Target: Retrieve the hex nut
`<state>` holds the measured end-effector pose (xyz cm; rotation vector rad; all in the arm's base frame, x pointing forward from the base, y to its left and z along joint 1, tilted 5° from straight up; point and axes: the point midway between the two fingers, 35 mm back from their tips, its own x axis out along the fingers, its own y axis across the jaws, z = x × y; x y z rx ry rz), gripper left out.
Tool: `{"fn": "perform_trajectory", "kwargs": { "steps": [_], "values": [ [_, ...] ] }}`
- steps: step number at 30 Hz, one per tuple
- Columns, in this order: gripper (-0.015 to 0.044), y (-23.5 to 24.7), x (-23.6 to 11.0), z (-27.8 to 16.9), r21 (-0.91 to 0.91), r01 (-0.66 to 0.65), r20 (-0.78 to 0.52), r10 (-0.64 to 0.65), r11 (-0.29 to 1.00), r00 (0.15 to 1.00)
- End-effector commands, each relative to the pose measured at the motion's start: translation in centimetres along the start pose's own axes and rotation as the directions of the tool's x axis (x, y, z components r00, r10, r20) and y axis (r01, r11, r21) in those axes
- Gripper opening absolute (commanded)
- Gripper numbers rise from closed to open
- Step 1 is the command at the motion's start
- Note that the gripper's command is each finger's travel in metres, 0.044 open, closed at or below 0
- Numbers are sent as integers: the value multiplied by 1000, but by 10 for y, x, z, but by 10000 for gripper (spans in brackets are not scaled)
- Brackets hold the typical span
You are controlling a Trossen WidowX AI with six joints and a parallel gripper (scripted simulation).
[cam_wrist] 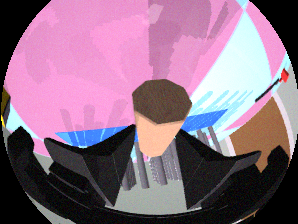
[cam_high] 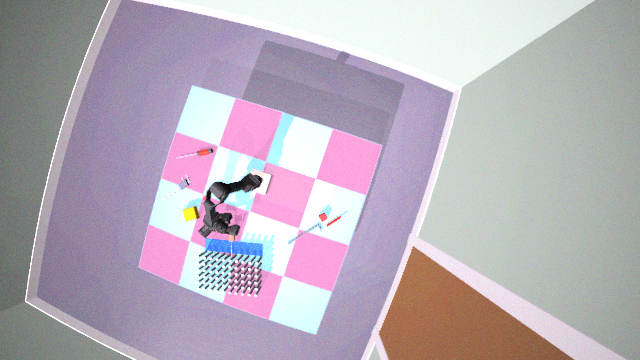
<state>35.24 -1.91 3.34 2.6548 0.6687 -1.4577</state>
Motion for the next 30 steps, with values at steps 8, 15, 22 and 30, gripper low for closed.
{"fn": "perform_trajectory", "kwargs": {
  "steps": [8,15,22,30],
  "values": [
    [0,1,6,-10,-1,-4,-4,4,1000,1000],
    [0,1,9,-15,-1,-4,-5,4,1000,1000],
    [0,1,12,-20,-1,-4,-6,4,1000,1000],
    [0,1,15,-25,-1,-5,-6,5,1000,1000]
  ]
}}
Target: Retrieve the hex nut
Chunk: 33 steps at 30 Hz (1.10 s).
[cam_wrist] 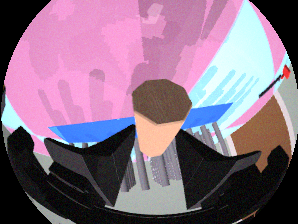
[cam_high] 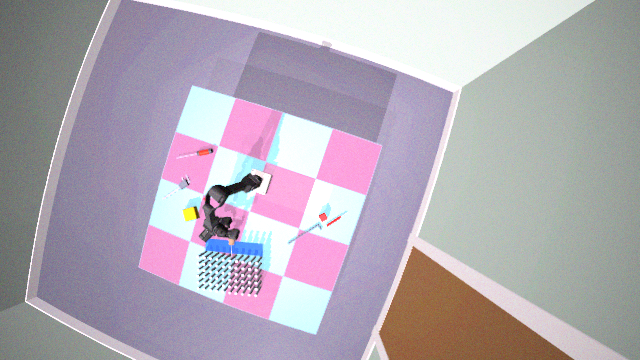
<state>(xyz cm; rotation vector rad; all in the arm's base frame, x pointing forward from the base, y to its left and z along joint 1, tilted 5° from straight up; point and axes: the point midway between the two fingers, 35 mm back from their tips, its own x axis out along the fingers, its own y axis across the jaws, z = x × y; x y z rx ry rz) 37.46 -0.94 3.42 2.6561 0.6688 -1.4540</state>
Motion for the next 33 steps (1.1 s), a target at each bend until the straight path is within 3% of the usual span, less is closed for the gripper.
{"fn": "perform_trajectory", "kwargs": {
  "steps": [1,33],
  "values": [
    [0,1,2,-5,0,-4,-4,4,1000,1000],
    [0,1,15,-25,-1,-5,-7,5,1000,1000]
  ]
}}
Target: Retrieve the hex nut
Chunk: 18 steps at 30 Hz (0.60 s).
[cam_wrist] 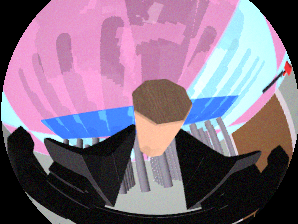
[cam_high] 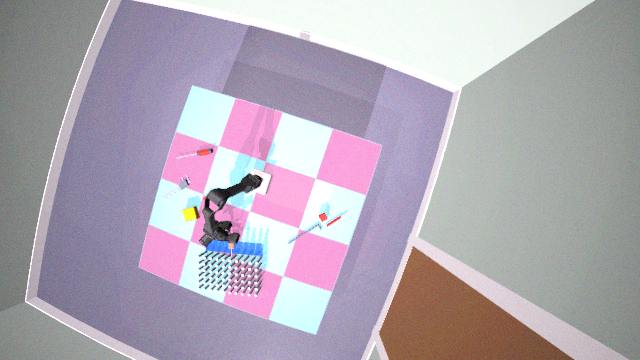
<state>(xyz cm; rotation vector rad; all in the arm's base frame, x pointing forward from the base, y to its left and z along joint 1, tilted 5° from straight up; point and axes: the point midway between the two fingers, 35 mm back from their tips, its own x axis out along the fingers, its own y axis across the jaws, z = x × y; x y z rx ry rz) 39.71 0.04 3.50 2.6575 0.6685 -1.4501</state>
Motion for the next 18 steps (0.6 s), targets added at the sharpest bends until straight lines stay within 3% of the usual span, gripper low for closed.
{"fn": "perform_trajectory", "kwargs": {
  "steps": [1,18],
  "values": [
    [0,1,2,-5,0,-4,-5,4,1000,1000],
    [0,0,9,-15,-1,-5,-7,5,1000,1000]
  ]
}}
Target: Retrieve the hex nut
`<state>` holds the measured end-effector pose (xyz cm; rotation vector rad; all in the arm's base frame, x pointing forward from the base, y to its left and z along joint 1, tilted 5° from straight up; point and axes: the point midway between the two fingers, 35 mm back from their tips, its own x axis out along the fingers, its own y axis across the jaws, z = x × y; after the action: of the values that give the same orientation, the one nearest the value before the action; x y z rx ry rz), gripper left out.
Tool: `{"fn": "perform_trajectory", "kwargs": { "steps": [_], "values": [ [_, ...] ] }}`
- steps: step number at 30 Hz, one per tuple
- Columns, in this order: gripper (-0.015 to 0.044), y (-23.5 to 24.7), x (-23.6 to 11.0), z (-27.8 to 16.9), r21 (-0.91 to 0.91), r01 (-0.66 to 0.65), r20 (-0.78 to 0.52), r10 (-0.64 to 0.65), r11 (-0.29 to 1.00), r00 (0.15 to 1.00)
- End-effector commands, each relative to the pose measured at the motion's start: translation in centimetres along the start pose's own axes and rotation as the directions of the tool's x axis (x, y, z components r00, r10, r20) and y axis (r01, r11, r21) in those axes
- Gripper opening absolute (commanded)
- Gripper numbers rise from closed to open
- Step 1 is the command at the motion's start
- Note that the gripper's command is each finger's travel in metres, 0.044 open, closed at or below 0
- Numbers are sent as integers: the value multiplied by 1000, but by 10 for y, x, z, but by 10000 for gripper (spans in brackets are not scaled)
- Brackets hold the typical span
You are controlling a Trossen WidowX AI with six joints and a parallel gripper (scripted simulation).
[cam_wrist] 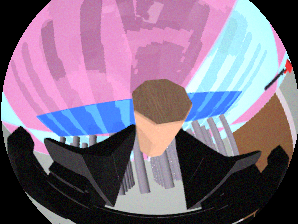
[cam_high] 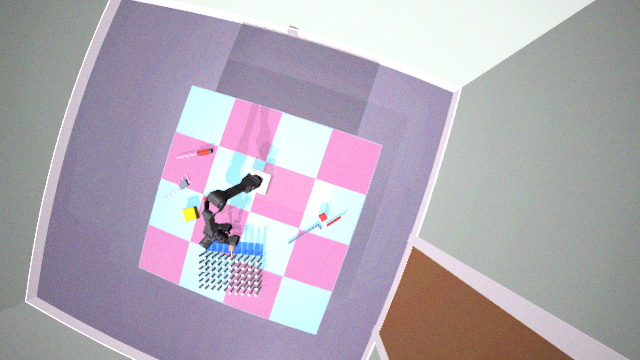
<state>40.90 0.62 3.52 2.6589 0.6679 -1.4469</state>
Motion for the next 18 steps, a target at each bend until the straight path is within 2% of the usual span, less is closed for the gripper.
{"fn": "perform_trajectory", "kwargs": {
  "steps": [1,18],
  "values": [
    [0,1,2,-5,0,-5,-5,5,1000,1000],
    [0,3,9,1,-2,-6,-6,6,1000,1000]
  ]
}}
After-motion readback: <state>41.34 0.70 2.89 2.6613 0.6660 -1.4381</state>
